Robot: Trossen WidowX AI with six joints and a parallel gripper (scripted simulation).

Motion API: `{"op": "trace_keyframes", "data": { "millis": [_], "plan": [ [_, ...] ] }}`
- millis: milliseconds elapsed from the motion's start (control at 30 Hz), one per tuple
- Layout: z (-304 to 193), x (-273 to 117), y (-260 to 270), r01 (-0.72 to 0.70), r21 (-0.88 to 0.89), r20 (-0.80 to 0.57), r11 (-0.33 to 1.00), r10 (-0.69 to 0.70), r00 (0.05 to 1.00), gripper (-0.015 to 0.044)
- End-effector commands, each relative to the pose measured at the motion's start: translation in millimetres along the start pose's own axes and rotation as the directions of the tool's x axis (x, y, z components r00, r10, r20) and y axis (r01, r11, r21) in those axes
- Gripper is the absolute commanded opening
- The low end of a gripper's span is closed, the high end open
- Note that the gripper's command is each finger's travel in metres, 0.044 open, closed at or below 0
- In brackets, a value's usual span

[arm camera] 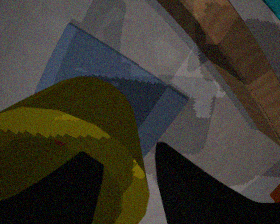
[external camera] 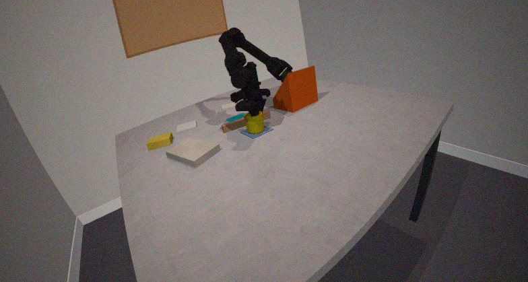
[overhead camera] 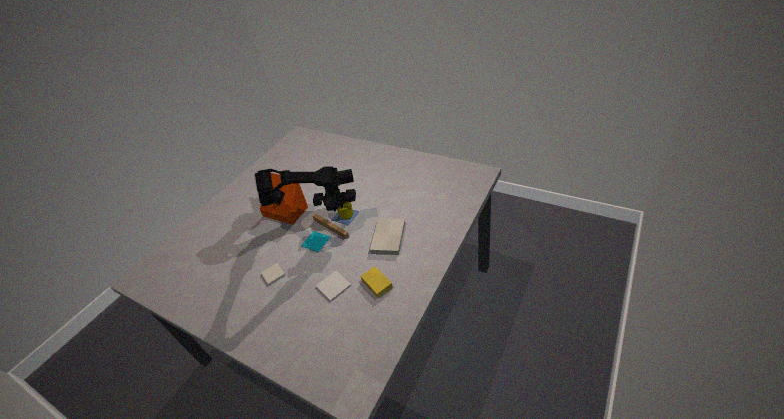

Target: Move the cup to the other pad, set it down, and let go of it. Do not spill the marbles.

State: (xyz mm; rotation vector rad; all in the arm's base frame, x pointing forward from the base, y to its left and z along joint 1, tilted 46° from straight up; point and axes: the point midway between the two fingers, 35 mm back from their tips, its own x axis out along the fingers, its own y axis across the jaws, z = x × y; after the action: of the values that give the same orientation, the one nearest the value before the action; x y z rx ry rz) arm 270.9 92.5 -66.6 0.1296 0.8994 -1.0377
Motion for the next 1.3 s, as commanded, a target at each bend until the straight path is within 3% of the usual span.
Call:
{"op": "trace_keyframes", "data": {
  "millis": [0,533,1100,1267],
  "plan": [
    [0,0,0,0.0,0.001,0.0,1.0,0.0,1.0,0.0113],
    [0,0,0,0.0,0.001,0.0,1.0,0.0,1.0,0.0],
    [-1,-55,2,0.001,-0.003,0.0,1.0,-0.001,1.0,0.0],
    [-2,-54,2,-0.003,-0.008,0.004,1.0,0.003,1.0,0.0]
  ]
}}
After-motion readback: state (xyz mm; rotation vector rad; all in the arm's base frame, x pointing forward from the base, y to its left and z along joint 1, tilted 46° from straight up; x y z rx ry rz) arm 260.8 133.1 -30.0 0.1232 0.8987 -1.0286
